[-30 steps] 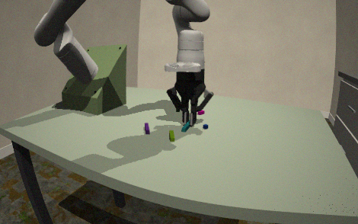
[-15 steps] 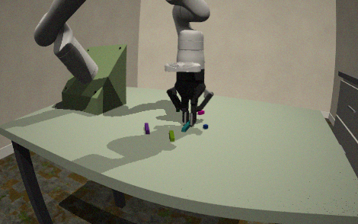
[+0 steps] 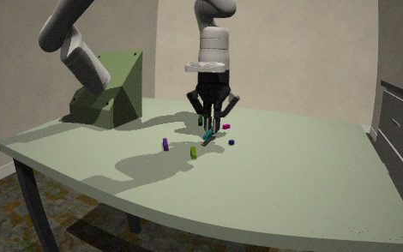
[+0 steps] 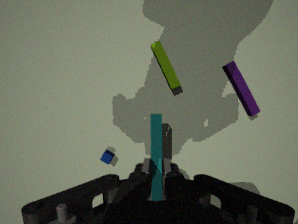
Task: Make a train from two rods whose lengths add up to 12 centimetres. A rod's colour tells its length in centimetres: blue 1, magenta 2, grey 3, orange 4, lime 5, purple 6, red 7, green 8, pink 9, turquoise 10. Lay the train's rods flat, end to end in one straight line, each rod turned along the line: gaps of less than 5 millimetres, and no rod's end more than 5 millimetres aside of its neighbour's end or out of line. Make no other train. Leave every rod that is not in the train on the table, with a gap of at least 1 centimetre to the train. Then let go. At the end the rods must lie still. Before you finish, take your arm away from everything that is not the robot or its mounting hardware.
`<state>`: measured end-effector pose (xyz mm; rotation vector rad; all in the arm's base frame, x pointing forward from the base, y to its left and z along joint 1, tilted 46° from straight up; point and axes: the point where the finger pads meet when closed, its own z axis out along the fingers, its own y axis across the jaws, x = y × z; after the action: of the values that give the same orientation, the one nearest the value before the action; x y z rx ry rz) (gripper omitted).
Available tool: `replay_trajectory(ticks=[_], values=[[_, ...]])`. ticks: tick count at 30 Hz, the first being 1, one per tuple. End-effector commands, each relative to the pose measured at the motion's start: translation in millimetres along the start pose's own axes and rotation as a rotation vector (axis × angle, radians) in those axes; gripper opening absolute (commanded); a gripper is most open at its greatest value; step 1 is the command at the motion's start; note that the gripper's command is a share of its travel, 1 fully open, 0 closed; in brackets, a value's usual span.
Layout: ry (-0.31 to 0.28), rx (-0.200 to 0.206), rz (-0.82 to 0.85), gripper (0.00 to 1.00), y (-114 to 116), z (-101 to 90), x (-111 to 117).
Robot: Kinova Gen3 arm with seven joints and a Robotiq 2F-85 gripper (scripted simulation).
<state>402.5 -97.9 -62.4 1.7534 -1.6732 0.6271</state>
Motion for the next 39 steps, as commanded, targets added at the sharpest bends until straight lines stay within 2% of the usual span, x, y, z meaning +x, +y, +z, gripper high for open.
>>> replay_trajectory(ticks=[1,7,11,27,30,33,35,37,39], values=[[-0.003,0.011,-0.004,0.05,-4.1,-15.2,0.2],[-0.003,0.013,-0.002,0.05,-4.0,-60.5,0.6],[-0.001,0.018,0.003,0.05,-5.3,-77.7,1.3],[0.0,0.014,0.018,0.05,-5.5,-79.4,-3.9],[-0.001,0.013,0.064,0.05,-10.6,-80.4,-17.3],[-0.005,0.006,0.145,0.05,-16.4,-83.1,-43.8],[-0.005,0.006,0.145,0.05,-16.4,-83.1,-43.8],[-0.003,0.013,0.212,0.05,-24.8,-83.7,-63.4],[-0.006,0.001,0.292,0.05,-26.9,-84.1,-87.4]])
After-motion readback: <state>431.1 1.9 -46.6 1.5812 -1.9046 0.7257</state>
